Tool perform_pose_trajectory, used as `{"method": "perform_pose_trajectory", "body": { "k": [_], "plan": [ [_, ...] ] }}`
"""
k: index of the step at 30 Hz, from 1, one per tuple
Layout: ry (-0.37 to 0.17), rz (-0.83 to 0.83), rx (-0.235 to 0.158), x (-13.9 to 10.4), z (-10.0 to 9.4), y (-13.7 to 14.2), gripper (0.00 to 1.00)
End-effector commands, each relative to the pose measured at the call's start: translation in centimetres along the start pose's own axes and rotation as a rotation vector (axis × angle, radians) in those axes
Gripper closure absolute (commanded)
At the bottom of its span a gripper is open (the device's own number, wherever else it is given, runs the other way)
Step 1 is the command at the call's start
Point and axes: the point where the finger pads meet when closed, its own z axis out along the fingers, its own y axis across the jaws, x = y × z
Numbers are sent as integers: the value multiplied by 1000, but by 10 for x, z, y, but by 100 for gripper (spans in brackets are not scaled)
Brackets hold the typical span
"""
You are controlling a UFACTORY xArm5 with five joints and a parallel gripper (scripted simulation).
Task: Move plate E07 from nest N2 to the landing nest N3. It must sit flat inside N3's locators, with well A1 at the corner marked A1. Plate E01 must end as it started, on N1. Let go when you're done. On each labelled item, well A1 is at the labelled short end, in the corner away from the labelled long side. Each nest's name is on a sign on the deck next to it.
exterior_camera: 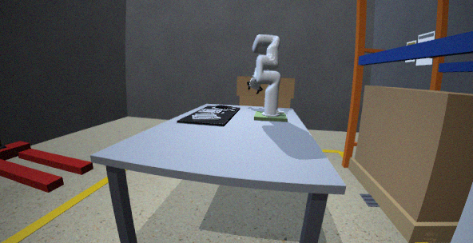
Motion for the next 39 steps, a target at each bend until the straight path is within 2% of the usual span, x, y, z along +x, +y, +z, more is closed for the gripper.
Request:
{"method": "perform_pose_trajectory", "body": {
  "k": [1,17,20,24,27,31,32,34,36,39],
  "plan": [
    [3,0,2,1,-1,-1,0],
    [3,0,2,1,-1,-1,0],
    [-56,-81,3,-10,-4,-10,0],
    [-59,-85,3,-22,-8,-19,0],
    [-118,-166,3,-35,-13,-26,0],
    [-122,-172,3,-48,-17,-33,0],
    [-141,-200,3,-52,-19,-35,0],
    [-141,-200,3,-52,-19,-35,0],
    [-180,-254,3,-60,-23,-39,0],
    [-185,-261,4,-73,-28,-45,0]
  ]
}}
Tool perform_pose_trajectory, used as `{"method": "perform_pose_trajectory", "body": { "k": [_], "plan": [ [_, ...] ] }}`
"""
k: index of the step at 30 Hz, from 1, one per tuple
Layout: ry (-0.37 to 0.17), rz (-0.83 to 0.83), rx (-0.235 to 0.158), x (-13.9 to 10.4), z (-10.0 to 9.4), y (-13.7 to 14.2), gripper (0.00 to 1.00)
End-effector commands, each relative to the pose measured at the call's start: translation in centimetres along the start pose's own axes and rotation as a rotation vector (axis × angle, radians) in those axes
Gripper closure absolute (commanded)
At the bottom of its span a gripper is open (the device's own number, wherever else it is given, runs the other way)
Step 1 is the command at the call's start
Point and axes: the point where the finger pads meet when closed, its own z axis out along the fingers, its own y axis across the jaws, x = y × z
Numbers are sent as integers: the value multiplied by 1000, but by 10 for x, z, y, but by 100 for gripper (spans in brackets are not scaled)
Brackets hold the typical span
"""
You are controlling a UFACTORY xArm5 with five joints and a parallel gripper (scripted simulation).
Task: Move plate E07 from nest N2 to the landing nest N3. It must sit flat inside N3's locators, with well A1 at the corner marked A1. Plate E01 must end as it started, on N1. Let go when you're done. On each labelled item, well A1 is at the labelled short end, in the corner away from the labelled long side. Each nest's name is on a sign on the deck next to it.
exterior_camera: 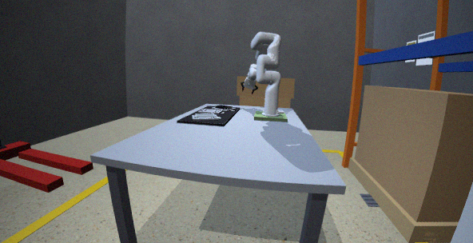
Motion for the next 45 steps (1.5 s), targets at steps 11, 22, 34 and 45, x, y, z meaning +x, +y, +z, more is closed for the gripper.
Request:
{"method": "perform_pose_trajectory", "body": {
  "k": [11,22,34,45],
  "plan": [
    [-120,-175,11,-45,-16,-32,0],
    [-202,-305,16,-83,-31,-50,0],
    [-294,-457,22,-122,-49,-62,0],
    [-373,-591,28,-160,-69,-69,0]
  ]
}}
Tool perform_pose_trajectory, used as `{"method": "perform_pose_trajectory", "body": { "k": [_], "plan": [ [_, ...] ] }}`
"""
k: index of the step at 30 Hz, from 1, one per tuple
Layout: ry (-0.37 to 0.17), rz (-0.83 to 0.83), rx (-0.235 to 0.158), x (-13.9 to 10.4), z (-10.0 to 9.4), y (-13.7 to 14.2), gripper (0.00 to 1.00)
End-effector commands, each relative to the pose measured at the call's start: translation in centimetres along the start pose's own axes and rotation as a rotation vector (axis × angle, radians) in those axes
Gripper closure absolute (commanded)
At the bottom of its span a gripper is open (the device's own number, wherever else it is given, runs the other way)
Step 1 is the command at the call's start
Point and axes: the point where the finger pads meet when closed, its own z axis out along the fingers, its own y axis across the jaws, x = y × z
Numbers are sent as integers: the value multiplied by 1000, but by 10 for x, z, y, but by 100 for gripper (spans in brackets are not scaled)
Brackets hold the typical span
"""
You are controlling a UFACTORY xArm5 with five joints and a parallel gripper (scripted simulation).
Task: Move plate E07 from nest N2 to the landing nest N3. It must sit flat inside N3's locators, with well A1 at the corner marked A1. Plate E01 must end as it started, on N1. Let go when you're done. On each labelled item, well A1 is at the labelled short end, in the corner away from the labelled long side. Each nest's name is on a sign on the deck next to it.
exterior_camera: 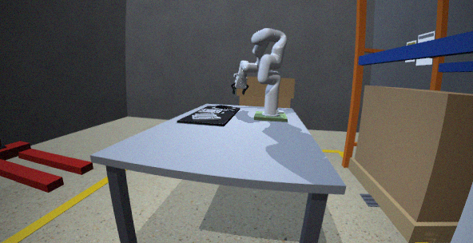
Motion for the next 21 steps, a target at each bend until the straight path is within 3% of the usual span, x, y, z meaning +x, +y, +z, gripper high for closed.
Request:
{"method": "perform_pose_trajectory", "body": {
  "k": [1,4,9,13,18,21],
  "plan": [
    [-21,-37,5,-10,-4,-9,0],
    [-71,-124,8,-22,-7,-17,0],
    [-77,-134,8,-36,-10,-26,0],
    [-132,-232,11,-53,-14,-35,0],
    [-132,-232,11,-60,-16,-39,0],
    [-180,-319,13,-74,-20,-44,0]
  ]
}}
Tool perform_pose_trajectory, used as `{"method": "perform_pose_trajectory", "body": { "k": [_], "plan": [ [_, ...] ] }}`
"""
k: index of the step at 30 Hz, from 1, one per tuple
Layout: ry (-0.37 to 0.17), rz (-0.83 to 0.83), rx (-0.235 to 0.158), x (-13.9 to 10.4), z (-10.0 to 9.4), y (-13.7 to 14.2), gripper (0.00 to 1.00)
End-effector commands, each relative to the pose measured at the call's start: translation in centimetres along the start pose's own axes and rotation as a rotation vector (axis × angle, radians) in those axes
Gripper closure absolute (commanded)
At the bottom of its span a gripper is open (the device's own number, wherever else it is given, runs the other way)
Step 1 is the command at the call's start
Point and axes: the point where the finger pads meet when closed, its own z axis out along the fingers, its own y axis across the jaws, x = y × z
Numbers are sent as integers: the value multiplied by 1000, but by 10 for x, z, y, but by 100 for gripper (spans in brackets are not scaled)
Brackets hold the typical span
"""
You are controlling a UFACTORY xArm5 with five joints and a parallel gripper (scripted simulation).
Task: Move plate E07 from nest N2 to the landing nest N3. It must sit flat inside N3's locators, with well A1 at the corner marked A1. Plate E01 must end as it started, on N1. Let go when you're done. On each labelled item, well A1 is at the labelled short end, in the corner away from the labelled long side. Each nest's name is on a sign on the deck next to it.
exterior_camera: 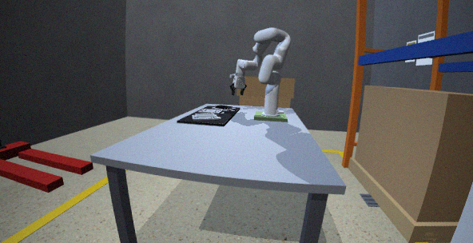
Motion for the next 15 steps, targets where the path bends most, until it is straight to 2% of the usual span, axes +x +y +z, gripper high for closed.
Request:
{"method": "perform_pose_trajectory", "body": {
  "k": [1,4,7,11,15],
  "plan": [
    [-44,-86,3,-14,-4,-12,0],
    [-44,-86,3,-20,-5,-16,0],
    [-93,-173,5,-33,-7,-24,0],
    [-99,-184,5,-44,-8,-30,0],
    [-131,-243,6,-53,-10,-34,0]
  ]
}}
